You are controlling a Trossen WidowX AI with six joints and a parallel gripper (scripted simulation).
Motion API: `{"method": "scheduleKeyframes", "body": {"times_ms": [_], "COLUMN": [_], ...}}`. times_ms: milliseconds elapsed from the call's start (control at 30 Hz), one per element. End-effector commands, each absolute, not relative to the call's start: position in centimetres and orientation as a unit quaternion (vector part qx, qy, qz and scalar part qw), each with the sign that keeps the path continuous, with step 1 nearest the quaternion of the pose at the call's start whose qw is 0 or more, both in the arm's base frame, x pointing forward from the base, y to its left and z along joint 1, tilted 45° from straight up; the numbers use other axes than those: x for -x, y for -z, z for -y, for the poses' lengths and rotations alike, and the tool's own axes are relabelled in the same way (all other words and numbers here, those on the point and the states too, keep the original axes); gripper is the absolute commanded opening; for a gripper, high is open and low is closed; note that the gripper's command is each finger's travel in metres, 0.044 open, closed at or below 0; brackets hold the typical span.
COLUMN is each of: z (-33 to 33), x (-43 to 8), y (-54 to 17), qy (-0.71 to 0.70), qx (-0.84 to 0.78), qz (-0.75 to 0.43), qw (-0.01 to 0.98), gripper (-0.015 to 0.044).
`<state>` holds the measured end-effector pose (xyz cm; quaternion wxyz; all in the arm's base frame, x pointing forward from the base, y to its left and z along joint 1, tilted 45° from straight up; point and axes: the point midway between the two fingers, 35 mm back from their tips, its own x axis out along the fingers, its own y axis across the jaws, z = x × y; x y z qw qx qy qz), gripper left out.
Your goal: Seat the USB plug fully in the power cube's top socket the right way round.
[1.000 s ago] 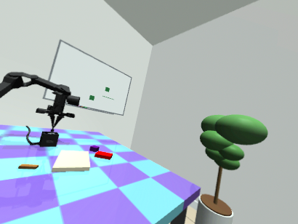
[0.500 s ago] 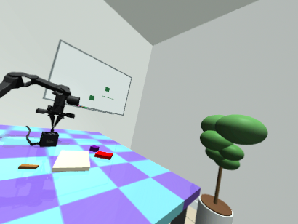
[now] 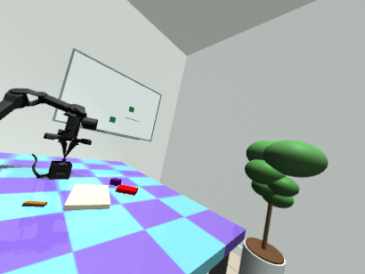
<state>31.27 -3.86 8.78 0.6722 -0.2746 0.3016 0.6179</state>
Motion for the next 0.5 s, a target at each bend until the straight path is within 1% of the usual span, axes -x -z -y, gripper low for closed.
{"method": "scheduleKeyframes", "body": {"times_ms": [0, 467], "z": [3.8, 3.68], "x": [-31.22, -31.23], "y": [-8.74, -8.62], "qy": [-0.617, -0.617], "qx": [0.273, 0.273], "qz": [-0.303, -0.303], "qw": [0.673, 0.673], "gripper": [0.0, 0.0]}}
